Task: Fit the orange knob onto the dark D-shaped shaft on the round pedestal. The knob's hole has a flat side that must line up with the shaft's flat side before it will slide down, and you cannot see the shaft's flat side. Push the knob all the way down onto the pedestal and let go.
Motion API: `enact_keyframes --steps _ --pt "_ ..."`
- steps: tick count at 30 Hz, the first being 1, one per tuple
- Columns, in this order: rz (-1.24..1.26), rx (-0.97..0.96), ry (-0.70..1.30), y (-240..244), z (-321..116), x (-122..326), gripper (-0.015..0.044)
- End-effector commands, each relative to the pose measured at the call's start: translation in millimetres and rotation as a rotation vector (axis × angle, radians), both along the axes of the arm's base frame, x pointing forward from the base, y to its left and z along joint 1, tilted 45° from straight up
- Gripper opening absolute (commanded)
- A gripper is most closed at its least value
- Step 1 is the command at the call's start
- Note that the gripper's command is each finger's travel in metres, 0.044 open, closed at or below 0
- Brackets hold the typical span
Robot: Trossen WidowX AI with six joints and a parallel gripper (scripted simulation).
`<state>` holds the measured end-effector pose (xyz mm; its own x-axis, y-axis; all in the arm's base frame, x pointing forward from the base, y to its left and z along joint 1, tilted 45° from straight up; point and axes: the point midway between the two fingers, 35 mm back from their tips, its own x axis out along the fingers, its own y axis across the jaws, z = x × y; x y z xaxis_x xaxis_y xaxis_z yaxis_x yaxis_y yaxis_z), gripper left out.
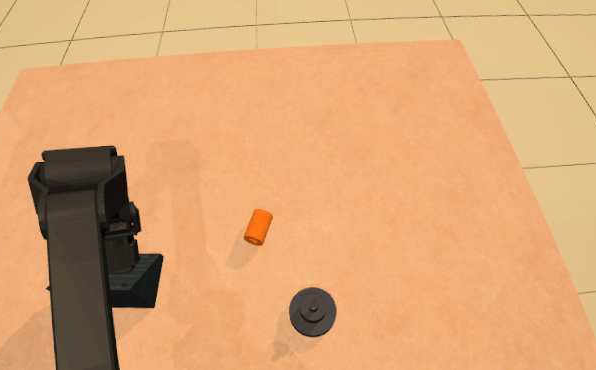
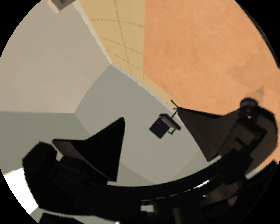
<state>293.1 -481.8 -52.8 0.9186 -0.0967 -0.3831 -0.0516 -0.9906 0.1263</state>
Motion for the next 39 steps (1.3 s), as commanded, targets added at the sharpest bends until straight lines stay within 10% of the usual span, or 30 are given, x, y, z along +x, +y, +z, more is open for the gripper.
enact_keyframes --steps 1,15,30,39 --pt "0.007 0.001 0.005 3 1 2 0.0426" --pt "0.539 0.029 0.301 228 76 70 0.044" --pt "1.24 0.022 0.552 461 148 -39 0.044" --pt "1.279 0.023 0.562 470 151 -49 0.044"
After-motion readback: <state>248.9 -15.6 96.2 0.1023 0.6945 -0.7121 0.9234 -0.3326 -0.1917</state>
